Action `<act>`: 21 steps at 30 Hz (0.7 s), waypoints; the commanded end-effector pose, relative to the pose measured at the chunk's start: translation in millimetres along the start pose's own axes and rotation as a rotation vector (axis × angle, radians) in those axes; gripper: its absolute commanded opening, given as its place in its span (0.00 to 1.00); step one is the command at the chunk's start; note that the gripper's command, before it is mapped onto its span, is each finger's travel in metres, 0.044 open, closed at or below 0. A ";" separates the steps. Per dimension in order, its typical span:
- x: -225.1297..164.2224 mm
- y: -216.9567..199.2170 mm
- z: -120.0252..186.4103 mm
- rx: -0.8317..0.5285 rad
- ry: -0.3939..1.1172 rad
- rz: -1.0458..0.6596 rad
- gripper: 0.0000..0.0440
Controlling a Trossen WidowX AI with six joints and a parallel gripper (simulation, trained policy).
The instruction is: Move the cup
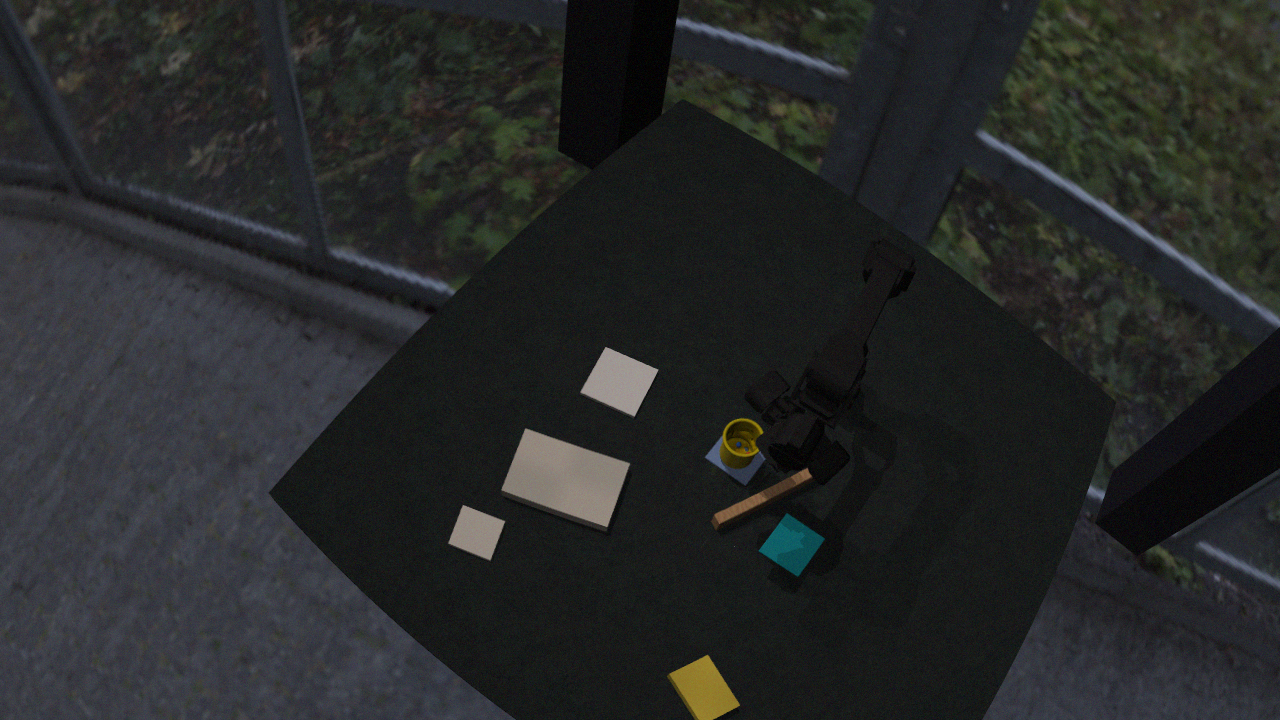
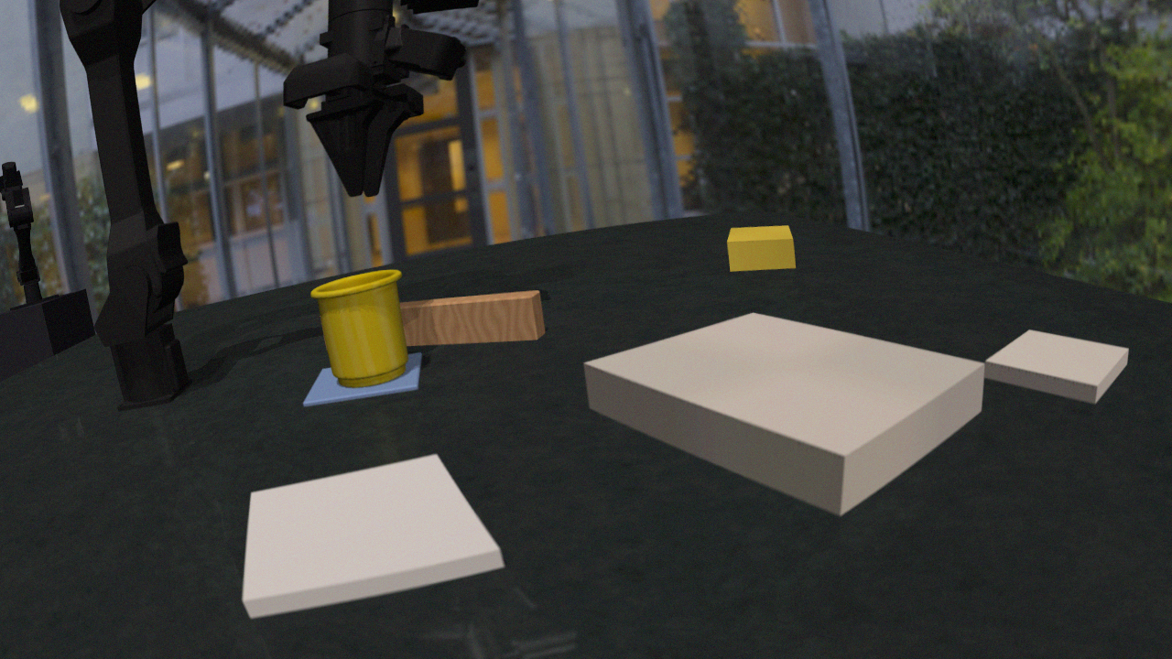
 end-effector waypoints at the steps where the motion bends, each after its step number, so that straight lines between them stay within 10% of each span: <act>1: 1.9 -4.0 -9.1 -0.014 0.020 0.003 0.41; 21: 5.4 -23.2 -53.3 -0.041 0.097 0.054 0.44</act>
Point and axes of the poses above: the point midway between the two fingers, 35 mm back from their tips, its own z axis back along the fingers, its own y axis across the jaws, x = y × z, the point moved 2 cm from there along z, back along the fingers, and after that the axes turned 3 degrees about -z, right-handed, at the moved point
